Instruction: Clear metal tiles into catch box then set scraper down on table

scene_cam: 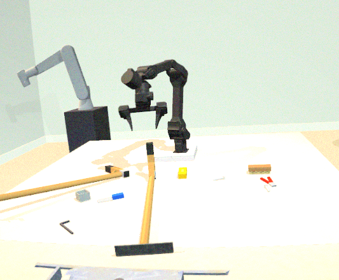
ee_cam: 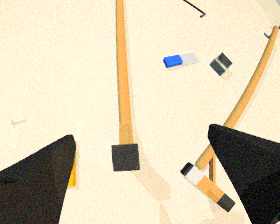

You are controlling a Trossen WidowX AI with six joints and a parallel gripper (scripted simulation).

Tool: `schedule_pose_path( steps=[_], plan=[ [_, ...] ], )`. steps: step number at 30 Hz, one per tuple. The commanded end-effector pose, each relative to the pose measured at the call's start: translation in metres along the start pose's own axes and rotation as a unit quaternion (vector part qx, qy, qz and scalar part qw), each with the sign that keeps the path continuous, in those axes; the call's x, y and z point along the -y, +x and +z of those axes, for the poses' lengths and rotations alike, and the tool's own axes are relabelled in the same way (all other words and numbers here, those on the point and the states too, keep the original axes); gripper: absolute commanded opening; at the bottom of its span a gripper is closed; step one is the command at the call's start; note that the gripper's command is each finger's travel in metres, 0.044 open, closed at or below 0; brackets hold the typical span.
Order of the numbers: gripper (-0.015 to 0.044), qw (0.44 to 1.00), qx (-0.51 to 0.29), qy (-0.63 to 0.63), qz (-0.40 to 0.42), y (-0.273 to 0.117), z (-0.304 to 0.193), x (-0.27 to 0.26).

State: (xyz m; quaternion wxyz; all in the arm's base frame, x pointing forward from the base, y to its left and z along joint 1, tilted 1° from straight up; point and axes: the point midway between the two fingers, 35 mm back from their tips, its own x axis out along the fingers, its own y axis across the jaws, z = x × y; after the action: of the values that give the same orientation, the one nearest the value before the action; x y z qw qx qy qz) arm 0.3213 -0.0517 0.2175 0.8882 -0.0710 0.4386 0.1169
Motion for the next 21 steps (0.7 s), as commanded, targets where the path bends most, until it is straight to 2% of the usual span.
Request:
schedule_pose_path(
  steps=[1,15,21],
  plan=[
    [0.0440,1.000,0.003,-0.002,0.002,-0.003,-0.013,-0.004],
    [0.0440,1.000,0.021,-0.005,-0.001,-0.014,-0.042,-0.015],
    [0.0440,1.000,0.021,-0.005,-0.001,-0.002,-0.050,-0.014]
  ],
)
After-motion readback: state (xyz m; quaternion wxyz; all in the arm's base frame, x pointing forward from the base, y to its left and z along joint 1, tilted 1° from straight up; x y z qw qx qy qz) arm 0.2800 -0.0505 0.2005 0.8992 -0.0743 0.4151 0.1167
